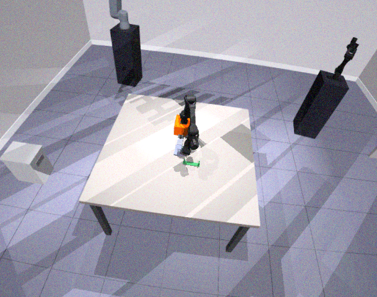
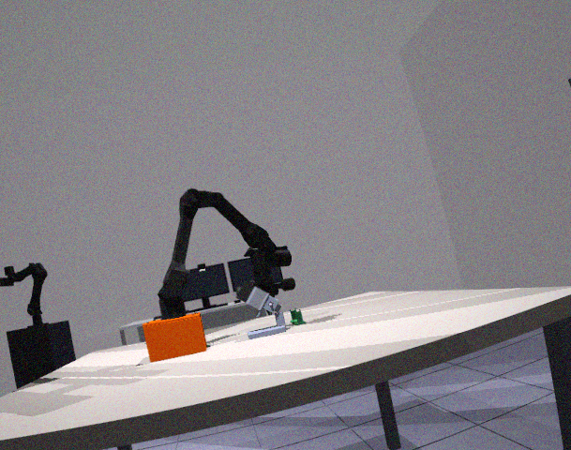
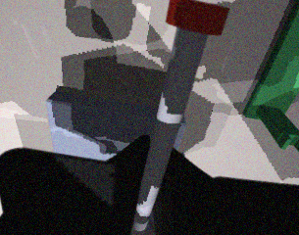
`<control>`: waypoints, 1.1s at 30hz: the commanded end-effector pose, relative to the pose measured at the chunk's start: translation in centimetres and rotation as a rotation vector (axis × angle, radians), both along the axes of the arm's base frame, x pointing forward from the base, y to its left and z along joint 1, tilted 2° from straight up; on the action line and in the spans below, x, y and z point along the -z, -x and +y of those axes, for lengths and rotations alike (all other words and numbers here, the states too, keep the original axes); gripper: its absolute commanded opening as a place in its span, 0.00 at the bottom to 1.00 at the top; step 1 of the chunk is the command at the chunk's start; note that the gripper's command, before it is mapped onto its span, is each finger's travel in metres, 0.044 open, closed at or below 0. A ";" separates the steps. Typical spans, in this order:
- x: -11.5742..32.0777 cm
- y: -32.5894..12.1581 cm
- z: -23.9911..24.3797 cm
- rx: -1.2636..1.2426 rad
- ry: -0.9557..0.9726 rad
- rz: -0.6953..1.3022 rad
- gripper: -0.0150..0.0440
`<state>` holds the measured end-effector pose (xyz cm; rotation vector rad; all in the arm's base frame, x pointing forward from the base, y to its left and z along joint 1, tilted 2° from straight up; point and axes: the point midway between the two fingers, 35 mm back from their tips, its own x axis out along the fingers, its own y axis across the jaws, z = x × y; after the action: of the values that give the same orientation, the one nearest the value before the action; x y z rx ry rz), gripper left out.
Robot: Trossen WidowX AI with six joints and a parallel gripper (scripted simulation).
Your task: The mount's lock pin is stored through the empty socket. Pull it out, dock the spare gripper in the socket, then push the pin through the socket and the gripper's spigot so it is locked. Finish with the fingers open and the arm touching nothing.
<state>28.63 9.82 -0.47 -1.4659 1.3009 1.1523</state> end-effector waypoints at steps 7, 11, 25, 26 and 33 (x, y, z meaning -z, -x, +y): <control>0.0 0.0 -0.3 0.002 0.000 0.002 0.39; 0.0 0.0 -0.3 0.002 0.000 0.002 0.57; -1.5 0.5 0.9 0.000 0.006 0.016 0.59; -1.7 0.6 1.0 0.000 0.008 0.018 0.59; -2.8 1.1 2.0 -0.005 0.018 0.032 0.59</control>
<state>27.49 11.30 1.71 -1.4721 1.3381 1.1759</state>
